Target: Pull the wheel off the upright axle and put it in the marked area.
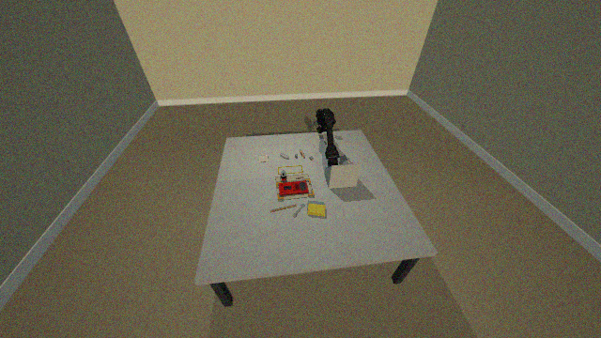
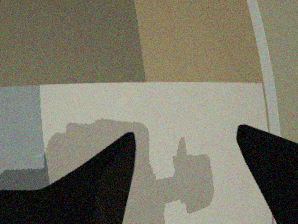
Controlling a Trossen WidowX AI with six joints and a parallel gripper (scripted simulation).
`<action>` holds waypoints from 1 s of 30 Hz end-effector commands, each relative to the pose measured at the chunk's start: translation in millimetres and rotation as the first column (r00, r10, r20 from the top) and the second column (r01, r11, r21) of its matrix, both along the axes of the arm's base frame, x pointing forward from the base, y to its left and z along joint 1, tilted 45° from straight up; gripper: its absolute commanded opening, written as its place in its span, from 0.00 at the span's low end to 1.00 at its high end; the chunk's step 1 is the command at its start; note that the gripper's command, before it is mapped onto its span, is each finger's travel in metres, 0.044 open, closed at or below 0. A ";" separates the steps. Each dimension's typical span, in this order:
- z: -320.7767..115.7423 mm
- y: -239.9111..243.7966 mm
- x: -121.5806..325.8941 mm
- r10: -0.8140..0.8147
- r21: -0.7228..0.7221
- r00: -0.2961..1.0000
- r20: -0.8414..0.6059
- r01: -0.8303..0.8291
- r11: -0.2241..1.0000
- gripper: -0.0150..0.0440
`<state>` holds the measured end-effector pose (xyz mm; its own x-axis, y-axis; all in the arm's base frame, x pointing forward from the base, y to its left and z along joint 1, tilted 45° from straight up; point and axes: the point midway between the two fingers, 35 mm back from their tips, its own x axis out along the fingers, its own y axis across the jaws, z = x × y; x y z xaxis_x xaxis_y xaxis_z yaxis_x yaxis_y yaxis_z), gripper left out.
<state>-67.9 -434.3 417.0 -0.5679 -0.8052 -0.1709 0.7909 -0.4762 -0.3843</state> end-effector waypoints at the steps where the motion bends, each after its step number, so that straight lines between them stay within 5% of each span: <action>1: -17.5 -8.8 56.3 0.136 0.030 0.990 0.039 -0.137 0.990 0.76; 20: -130.7 76.2 348.4 0.657 0.278 0.722 0.217 -0.691 0.668 0.76; 30: -211.4 180.4 430.7 0.807 0.534 0.558 0.194 -0.750 0.391 0.76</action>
